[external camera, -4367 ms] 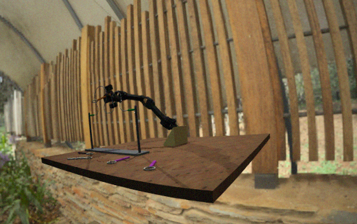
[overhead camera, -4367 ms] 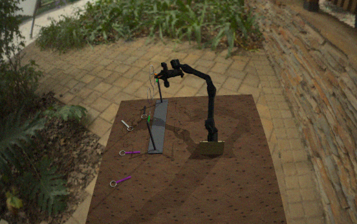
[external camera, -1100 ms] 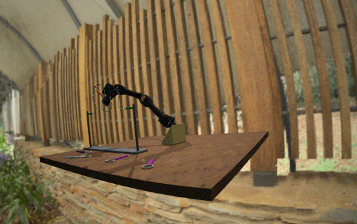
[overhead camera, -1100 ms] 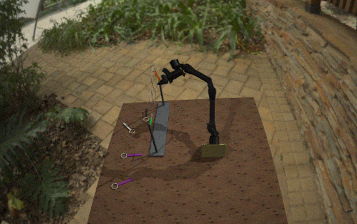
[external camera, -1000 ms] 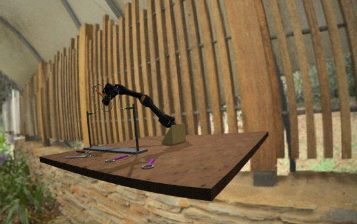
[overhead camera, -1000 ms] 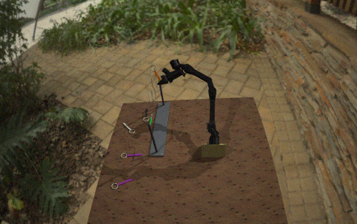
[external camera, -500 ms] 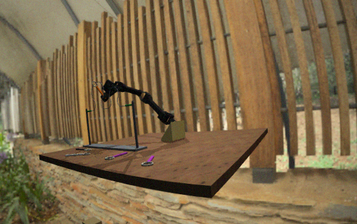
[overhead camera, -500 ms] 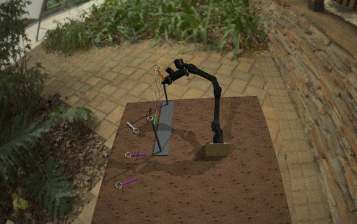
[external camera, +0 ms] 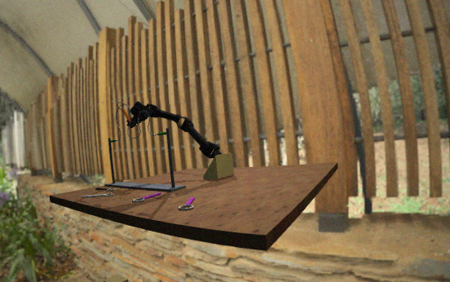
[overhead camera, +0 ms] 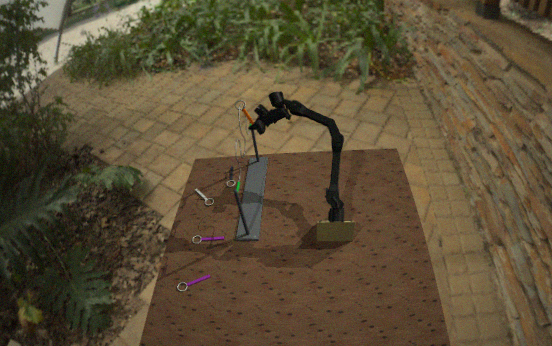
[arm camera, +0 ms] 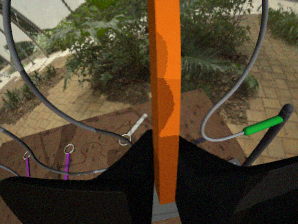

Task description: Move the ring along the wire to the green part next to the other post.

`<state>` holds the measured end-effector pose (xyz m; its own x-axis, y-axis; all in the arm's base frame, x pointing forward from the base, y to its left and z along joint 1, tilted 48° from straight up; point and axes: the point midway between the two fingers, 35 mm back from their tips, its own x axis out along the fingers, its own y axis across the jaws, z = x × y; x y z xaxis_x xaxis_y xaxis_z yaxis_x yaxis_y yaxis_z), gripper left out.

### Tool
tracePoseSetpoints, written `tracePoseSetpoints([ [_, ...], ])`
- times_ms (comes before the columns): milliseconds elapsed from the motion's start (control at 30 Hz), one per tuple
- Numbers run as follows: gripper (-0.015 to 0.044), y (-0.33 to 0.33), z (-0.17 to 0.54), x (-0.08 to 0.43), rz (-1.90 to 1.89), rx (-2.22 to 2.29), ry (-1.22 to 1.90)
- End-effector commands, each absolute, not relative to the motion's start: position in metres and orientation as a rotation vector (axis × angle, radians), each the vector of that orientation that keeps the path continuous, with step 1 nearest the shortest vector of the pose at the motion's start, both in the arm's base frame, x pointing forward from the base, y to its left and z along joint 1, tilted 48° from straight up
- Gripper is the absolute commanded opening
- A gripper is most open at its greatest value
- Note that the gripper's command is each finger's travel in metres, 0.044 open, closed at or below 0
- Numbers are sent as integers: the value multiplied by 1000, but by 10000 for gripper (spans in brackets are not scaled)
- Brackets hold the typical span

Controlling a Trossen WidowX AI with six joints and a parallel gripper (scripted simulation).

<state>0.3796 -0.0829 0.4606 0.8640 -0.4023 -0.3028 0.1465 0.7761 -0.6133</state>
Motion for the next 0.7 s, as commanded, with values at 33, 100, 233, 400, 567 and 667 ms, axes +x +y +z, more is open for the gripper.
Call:
tracePoseSetpoints([
  [33, -150, -84, 463, 379, -318, -676, 429],
  [100, -150, -84, 464, 379, -323, -701, 427],
  [233, -150, -85, 465, 379, -332, -751, 422],
  [400, -150, -87, 466, 379, -343, -813, 416],
  [567, -150, -88, 468, 379, -354, -875, 410],
  [667, -150, -89, 469, 379, -360, -912, 406],
])
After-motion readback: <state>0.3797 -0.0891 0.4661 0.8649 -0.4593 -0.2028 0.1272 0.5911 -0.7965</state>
